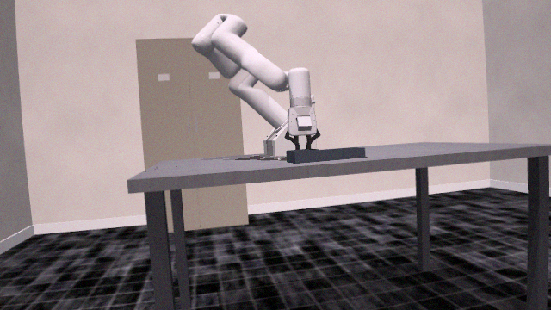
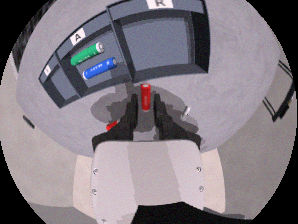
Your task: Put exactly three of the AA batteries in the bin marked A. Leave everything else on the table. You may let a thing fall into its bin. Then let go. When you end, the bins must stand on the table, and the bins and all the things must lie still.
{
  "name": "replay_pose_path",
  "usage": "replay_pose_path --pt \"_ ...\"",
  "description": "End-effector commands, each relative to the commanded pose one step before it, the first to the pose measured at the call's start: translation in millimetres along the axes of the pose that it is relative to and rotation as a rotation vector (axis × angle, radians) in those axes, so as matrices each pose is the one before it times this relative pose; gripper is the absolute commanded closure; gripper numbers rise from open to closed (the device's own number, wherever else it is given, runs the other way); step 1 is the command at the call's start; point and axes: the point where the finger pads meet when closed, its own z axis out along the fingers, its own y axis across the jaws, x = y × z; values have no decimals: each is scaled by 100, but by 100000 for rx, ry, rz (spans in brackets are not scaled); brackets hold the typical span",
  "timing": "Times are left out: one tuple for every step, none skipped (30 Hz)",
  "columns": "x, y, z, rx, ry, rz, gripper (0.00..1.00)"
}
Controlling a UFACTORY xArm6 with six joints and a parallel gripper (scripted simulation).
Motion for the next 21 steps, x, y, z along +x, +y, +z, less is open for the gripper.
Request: replay_pose_path --pt "83 -20 237 74 214 48 72" --pt "-11 2 134 -1 0 0 72" --pt "-10 2 133 -1 0 -1 72" --pt "-9 2 133 -1 0 -1 72" --pt "-9 2 133 -1 0 -1 72" --pt "-9 2 133 -1 0 -1 72" --pt "-8 2 133 -1 0 -1 72" --pt "-7 1 0 0 0 0 72" --pt "-6 1 0 0 0 0 72" --pt "-4 1 0 0 0 0 72" --pt "-2 0 0 0 0 0 72" --pt "0 1 -7 1 -3 -1 72" --pt "0 0 2 0 1 0 72" --pt "-1 0 2 0 1 0 72" --pt "-1 0 1 0 0 0 72" --pt "-1 0 1 0 0 0 72" --pt "0 0 0 0 0 0 72" --pt "0 0 0 0 0 0 72" --pt "-2 0 1 0 0 0 72" --pt "-2 0 0 0 0 0 72" --pt "-2 0 0 0 0 0 72"
